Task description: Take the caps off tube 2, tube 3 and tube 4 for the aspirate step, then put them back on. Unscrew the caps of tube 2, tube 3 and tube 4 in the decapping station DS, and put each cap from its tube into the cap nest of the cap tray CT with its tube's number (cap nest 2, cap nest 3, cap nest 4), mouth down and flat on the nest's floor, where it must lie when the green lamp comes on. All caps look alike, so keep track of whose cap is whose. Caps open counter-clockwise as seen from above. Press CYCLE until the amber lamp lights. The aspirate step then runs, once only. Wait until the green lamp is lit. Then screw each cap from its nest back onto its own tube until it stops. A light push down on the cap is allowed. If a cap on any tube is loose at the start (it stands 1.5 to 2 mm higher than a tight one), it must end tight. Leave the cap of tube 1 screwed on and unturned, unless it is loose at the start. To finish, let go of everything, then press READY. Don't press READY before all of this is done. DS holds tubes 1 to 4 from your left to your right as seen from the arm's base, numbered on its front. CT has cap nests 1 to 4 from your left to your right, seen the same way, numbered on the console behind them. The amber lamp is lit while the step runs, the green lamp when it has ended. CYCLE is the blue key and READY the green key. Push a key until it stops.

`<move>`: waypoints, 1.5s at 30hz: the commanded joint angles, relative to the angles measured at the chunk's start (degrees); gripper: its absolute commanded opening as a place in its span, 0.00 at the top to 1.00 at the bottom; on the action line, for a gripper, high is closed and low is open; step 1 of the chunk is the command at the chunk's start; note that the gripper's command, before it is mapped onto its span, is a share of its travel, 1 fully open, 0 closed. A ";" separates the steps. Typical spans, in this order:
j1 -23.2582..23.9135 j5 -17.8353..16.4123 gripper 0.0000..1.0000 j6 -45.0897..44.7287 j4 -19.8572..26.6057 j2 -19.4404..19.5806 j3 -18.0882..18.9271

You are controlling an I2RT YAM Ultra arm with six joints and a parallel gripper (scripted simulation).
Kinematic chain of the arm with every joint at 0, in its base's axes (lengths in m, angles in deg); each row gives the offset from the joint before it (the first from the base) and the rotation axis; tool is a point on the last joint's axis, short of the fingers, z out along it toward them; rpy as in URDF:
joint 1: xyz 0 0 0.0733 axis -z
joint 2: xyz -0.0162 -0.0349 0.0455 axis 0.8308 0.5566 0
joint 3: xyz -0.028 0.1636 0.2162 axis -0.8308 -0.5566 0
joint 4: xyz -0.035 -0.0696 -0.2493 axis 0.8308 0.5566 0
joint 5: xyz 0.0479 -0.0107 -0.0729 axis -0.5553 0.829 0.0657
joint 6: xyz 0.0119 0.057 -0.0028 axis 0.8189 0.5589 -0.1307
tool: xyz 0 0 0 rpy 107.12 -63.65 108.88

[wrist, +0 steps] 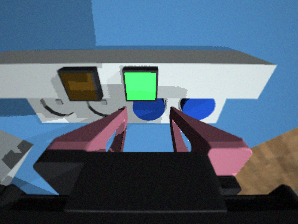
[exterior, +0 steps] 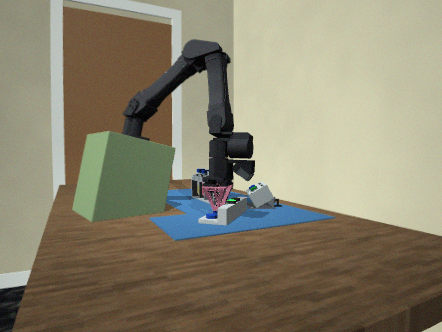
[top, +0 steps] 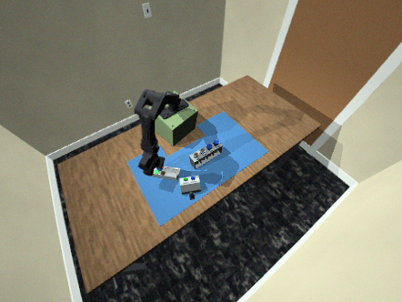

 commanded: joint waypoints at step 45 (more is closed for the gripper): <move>-0.05 0.02 1.00 0.20 -1.03 0.58 1.10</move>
